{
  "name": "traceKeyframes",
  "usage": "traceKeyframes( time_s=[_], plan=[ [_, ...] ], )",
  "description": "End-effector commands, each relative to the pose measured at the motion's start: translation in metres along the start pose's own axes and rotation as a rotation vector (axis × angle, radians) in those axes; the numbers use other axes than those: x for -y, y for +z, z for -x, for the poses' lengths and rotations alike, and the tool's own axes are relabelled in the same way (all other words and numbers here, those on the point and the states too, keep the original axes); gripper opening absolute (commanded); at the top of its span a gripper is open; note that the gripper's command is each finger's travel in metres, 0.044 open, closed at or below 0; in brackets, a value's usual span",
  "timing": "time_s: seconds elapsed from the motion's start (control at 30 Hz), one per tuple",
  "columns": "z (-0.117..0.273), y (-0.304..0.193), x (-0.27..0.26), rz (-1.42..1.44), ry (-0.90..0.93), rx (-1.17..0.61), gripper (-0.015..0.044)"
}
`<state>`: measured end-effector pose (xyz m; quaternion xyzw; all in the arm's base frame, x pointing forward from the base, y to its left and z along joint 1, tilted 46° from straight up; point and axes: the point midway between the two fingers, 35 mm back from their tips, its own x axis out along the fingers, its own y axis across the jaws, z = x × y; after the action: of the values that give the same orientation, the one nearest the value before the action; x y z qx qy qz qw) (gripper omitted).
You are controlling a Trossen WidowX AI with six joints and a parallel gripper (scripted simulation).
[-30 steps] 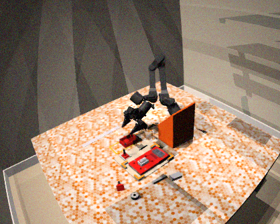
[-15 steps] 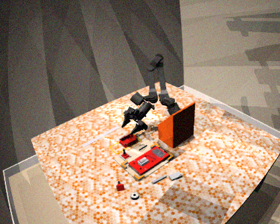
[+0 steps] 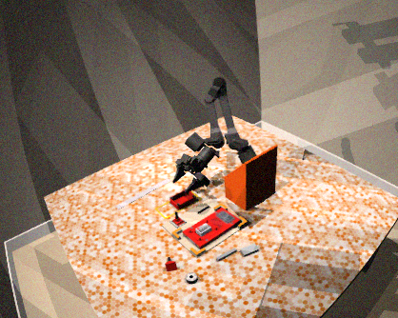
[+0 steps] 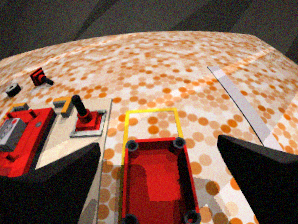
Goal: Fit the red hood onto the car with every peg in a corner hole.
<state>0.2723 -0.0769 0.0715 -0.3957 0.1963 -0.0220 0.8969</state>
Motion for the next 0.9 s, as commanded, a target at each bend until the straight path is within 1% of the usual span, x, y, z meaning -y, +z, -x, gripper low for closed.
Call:
traceKeyframes(
  time_s=[0.0,0.87],
  plan=[
    [-0.001,-0.001,0.000,0.005,0.002,0.003,0.0440],
    [-0.010,-0.015,0.000,0.005,0.001,0.004,0.0440]
  ],
)
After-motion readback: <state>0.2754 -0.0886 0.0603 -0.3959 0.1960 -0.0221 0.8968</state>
